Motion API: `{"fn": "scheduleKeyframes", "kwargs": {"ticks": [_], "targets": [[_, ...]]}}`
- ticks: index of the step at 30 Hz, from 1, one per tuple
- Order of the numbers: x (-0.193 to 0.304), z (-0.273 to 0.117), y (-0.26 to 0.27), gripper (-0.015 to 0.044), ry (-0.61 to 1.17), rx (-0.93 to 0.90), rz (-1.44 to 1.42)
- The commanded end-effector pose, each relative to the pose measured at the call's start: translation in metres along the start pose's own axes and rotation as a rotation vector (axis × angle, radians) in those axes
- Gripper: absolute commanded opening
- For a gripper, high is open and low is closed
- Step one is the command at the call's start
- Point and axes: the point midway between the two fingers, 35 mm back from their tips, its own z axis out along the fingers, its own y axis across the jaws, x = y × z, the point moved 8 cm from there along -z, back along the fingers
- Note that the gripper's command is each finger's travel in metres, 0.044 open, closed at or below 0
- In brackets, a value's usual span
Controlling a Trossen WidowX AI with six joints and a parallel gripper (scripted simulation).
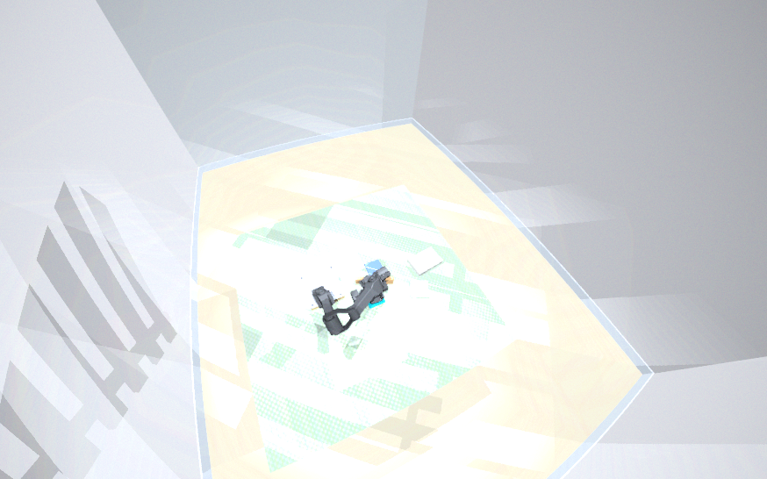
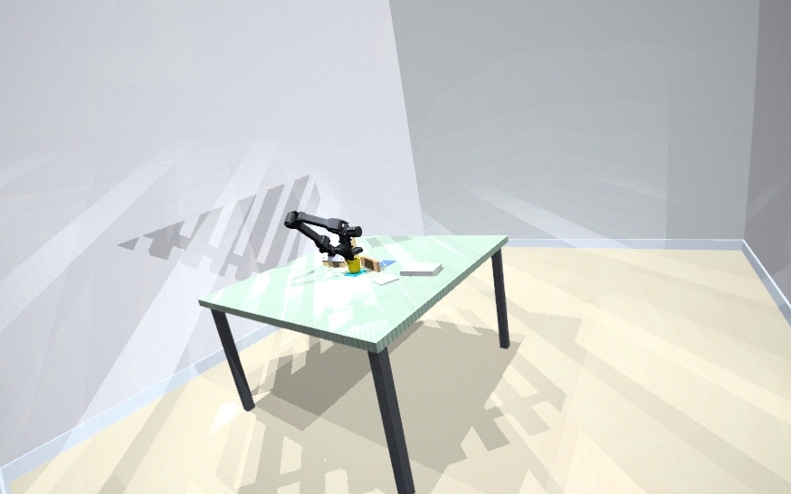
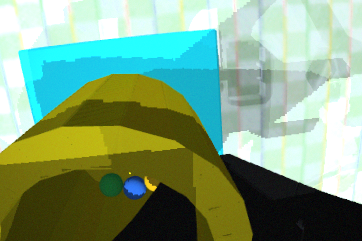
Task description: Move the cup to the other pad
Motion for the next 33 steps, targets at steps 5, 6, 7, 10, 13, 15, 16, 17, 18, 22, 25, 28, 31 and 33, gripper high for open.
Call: {"fn": "scheduleKeyframes", "kwargs": {"ticks": [5, 6, 7, 10, 13, 15, 16, 17, 18, 22, 25, 28, 31, 33], "targets": [[0.000, 0.001, 0.000, 0.0000, 0.000, 0.000, 0.000], [0.000, 0.001, 0.000, 0.0000, 0.000, 0.000, 0.000], [0.000, 0.001, 0.000, 0.0000, 0.000, 0.000, 0.000], [0.000, 0.001, 0.000, 0.0000, 0.000, 0.000, 0.000], [0.000, 0.001, 0.000, 0.0000, 0.000, 0.000, 0.000], [0.000, 0.001, 0.000, 0.0053, 0.000, 0.000, 0.000], [0.000, 0.001, 0.000, 0.0079, 0.000, 0.000, 0.000], [0.000, 0.001, 0.000, 0.0105, 0.000, 0.000, 0.000], [0.000, 0.001, 0.000, 0.0131, 0.000, 0.000, 0.000], [0.000, 0.001, 0.000, 0.0147, 0.000, 0.000, 0.000], [0.000, 0.000, 0.000, 0.0147, 0.000, 0.000, 0.000], [0.000, -0.003, 0.000, 0.0147, 0.000, 0.000, 0.000], [0.000, -0.007, 0.001, 0.0147, 0.001, 0.000, -0.001], [0.000, -0.010, 0.001, 0.0147, 0.001, 0.000, -0.001]]}}
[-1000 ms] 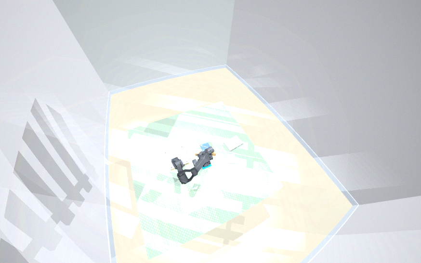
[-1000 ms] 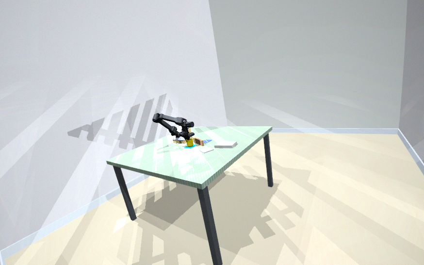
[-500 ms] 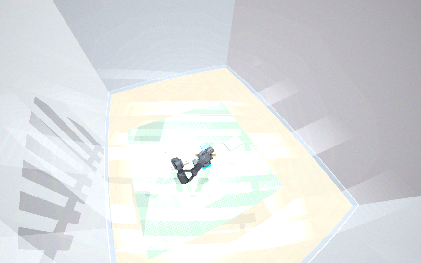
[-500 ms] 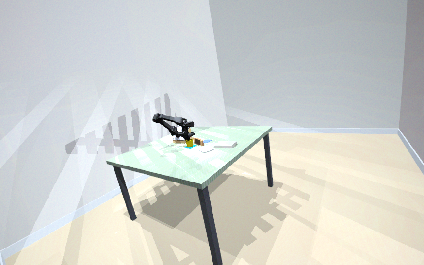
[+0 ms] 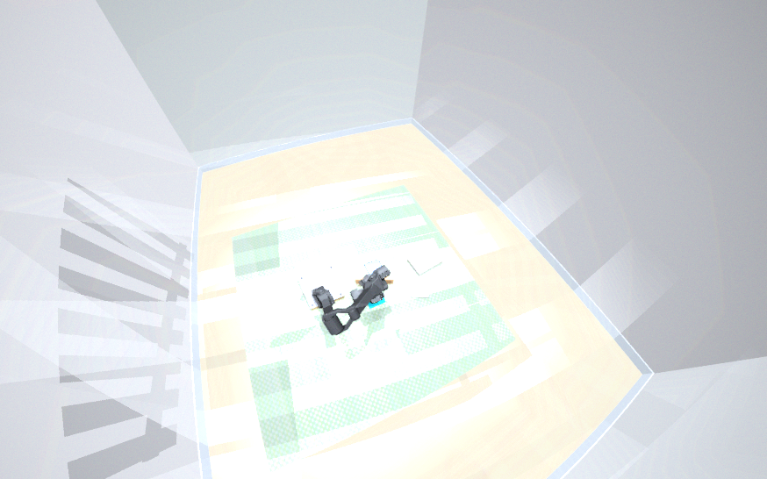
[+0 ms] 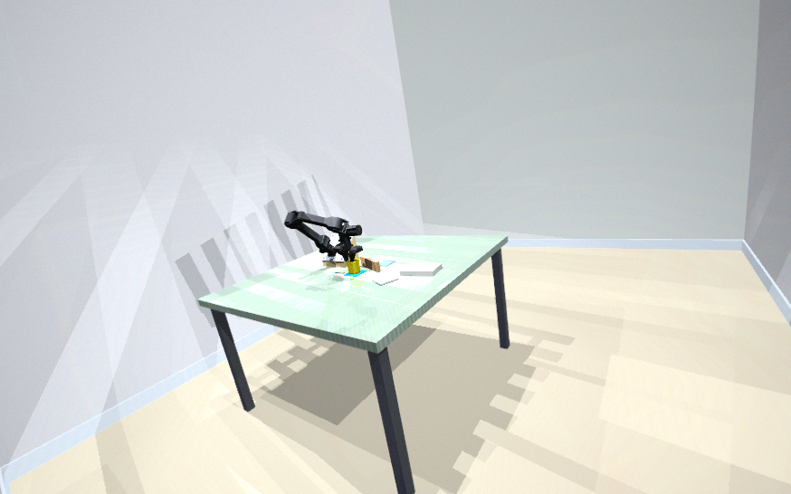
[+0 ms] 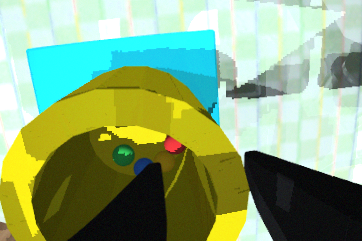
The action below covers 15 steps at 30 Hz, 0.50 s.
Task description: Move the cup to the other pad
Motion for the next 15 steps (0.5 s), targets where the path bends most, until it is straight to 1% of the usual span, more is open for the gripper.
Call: {"fn": "scheduleKeyframes", "kwargs": {"ticks": [1, 15], "targets": [[0.000, -0.004, 0.001, 0.0147, 0.004, 0.001, 0.003], [0.001, -0.022, 0.002, 0.0147, 0.004, 0.001, 0.002]]}}
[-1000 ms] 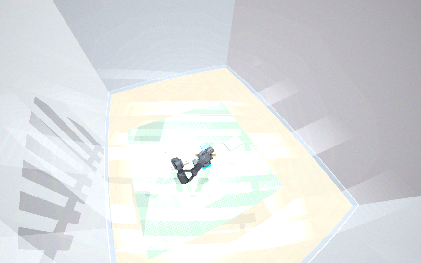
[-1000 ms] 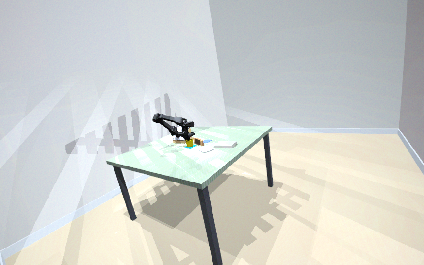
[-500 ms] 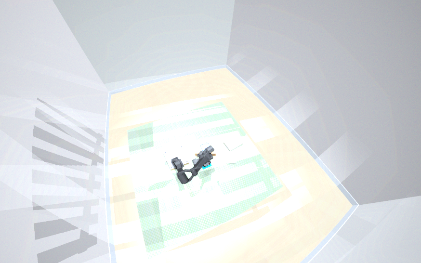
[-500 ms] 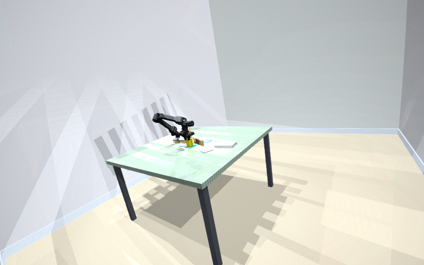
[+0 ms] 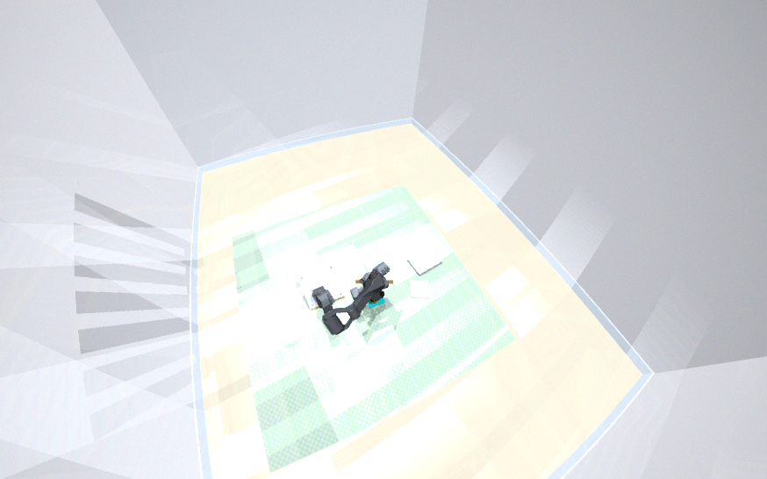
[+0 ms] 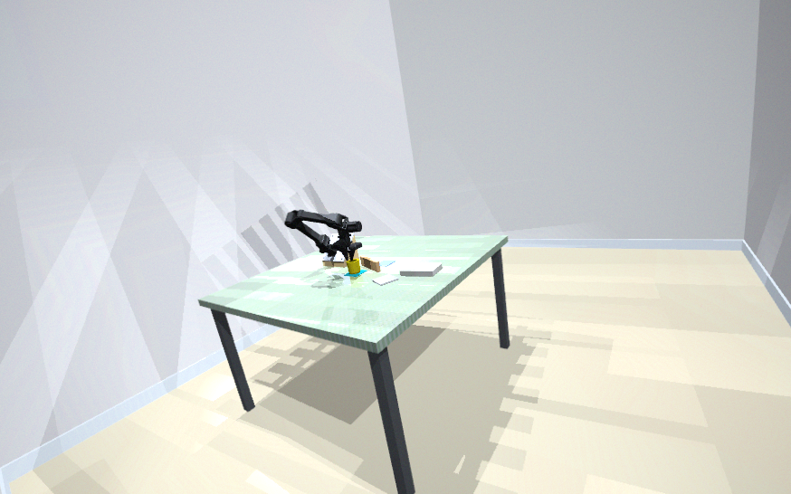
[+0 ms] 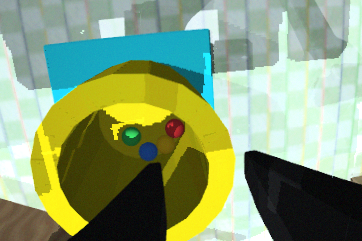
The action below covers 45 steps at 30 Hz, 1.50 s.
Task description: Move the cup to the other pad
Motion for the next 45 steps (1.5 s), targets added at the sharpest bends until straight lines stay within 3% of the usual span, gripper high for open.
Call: {"fn": "scheduleKeyframes", "kwargs": {"ticks": [1, 15, 26, 45], "targets": [[0.000, -0.004, 0.000, 0.0147, 0.003, 0.002, 0.003], [0.000, -0.021, 0.001, 0.0147, 0.000, 0.002, 0.002], [0.000, -0.022, 0.001, 0.0435, -0.002, 0.000, -0.001], [0.000, -0.080, 0.005, 0.0440, 0.001, 0.003, 0.001]]}}
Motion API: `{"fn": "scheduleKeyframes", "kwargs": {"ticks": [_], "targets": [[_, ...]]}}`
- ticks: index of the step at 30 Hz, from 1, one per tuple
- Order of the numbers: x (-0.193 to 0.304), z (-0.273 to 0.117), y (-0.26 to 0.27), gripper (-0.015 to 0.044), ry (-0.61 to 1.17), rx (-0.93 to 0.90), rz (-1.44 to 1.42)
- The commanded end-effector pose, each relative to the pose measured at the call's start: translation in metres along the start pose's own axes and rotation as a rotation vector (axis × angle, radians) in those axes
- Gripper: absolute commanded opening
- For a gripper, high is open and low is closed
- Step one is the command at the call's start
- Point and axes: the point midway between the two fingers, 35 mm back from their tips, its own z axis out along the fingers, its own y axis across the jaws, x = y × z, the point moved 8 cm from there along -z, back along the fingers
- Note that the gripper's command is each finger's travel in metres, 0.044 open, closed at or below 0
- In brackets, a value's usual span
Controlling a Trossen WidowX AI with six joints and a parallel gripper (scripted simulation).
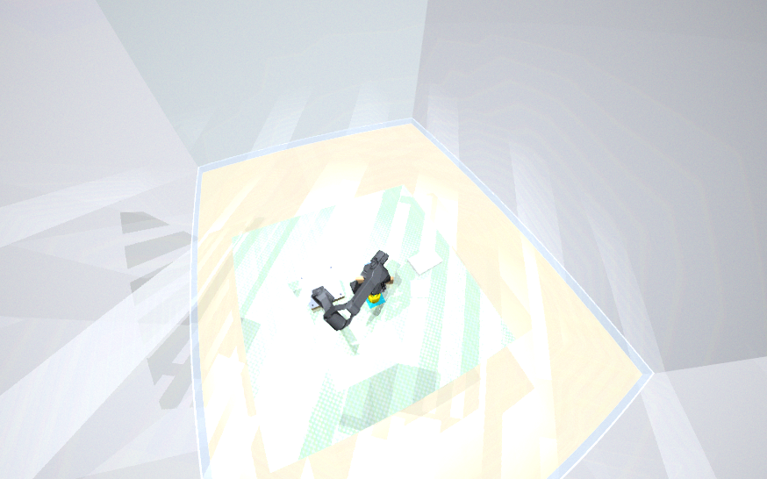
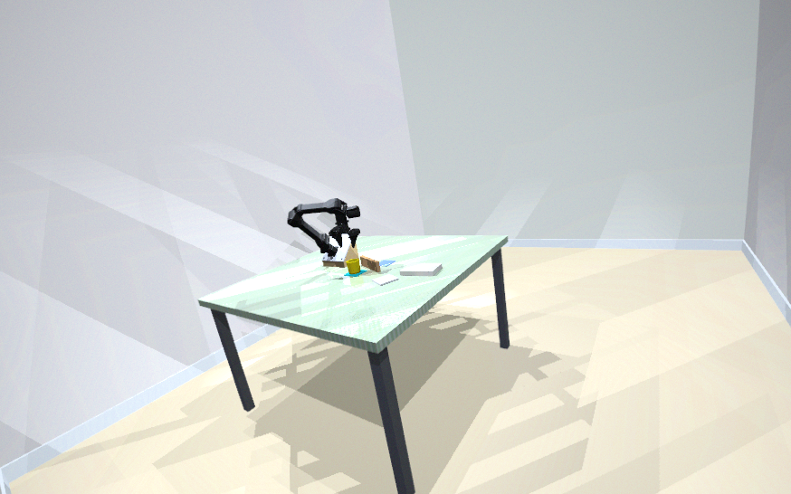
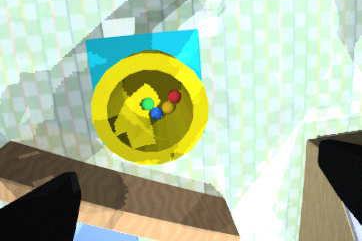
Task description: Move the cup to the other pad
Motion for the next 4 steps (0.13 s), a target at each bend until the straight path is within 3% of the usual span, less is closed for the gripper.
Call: {"fn": "scheduleKeyframes", "kwargs": {"ticks": [1, 4], "targets": [[0.0001, -0.0073, 0.0005, 0.0440, 0.001, 0.005, 0.002], [-0.0001, -0.0047, 0.0004, 0.0440, 0.000, -0.002, 0.000]]}}
